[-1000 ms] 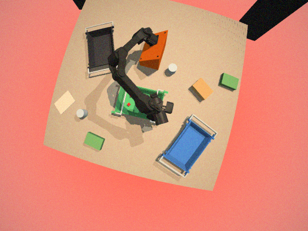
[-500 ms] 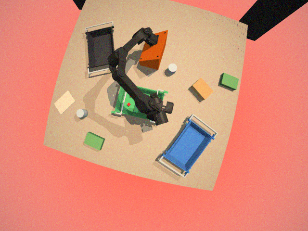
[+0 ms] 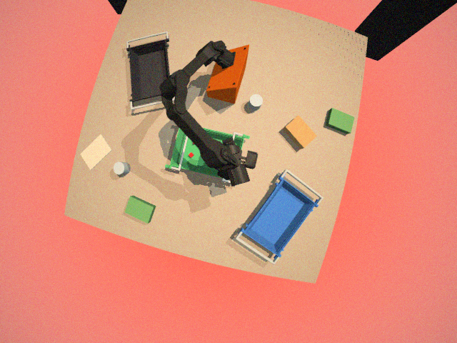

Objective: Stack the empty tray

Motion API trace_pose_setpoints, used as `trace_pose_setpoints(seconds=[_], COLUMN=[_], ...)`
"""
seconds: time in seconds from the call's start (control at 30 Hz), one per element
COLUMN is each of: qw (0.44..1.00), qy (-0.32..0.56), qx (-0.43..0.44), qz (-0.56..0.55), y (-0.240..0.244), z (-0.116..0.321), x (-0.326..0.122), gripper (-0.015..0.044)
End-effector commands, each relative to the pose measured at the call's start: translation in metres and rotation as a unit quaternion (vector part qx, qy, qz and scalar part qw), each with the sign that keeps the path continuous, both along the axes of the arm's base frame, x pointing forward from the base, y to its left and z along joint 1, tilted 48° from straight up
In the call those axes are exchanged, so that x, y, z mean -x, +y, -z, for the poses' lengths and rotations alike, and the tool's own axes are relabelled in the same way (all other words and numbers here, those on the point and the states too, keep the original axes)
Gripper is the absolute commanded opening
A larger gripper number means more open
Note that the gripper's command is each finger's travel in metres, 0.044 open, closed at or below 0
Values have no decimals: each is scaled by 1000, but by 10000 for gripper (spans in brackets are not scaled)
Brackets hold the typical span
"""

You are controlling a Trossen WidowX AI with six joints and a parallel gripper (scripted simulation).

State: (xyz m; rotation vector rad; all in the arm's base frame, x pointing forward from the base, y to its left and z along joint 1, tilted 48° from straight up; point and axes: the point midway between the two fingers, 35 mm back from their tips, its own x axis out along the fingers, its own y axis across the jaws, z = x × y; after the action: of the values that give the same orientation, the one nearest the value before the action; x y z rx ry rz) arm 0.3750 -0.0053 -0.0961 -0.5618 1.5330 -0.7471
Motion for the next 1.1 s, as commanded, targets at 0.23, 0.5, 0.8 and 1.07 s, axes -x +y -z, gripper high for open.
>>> trace_pose_setpoints(seconds=[0.23,0.5,0.8,1.07], qw=[1000,1000,1000,960], qy=[0,0,-6,-160], qx=[0,-1,-4,-54], qz=[0,0,19,225], y=[0,12,40,-63], z=[0,-10,-53,-137], x=[0,-3,-6,12], gripper=[26,236,440,440])
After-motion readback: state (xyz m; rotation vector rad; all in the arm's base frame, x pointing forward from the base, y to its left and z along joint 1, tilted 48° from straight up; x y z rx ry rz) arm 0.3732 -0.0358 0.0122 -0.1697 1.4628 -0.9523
